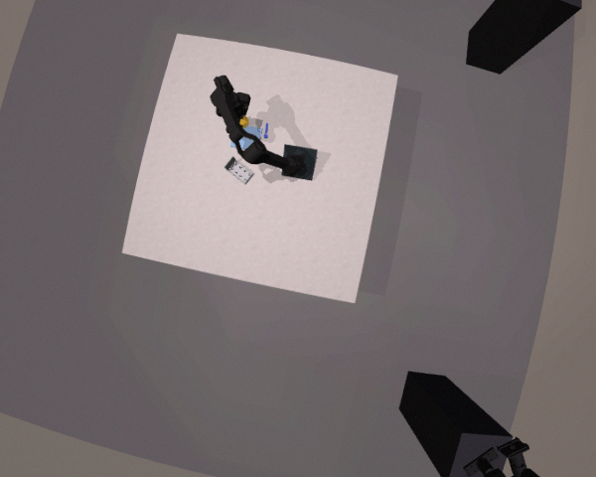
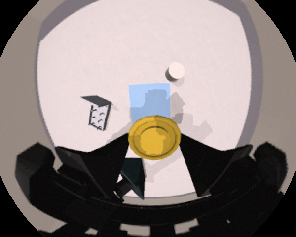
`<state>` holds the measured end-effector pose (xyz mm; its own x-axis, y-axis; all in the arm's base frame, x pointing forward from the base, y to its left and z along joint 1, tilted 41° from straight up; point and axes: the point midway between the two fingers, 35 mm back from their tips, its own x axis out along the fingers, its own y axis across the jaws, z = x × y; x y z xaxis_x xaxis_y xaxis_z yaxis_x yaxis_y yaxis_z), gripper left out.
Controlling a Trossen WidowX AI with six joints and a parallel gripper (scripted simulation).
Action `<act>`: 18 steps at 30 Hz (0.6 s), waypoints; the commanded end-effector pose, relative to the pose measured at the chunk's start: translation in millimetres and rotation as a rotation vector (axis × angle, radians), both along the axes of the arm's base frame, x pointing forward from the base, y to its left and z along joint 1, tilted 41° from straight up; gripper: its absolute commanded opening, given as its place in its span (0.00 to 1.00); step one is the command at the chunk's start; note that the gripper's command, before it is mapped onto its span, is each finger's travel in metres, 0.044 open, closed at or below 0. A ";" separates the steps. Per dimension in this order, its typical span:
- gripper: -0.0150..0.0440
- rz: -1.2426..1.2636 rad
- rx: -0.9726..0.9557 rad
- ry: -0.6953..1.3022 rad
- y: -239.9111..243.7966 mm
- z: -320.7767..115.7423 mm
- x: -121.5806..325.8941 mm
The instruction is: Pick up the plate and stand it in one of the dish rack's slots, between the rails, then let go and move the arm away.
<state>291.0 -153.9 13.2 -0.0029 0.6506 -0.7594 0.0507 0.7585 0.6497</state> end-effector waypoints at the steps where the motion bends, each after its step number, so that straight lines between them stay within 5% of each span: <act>1: 0.25 0.007 -0.004 -0.002 -9.3 10.1 -0.4; 18: 0.25 -0.280 -0.024 0.241 26.2 52.8 -5.9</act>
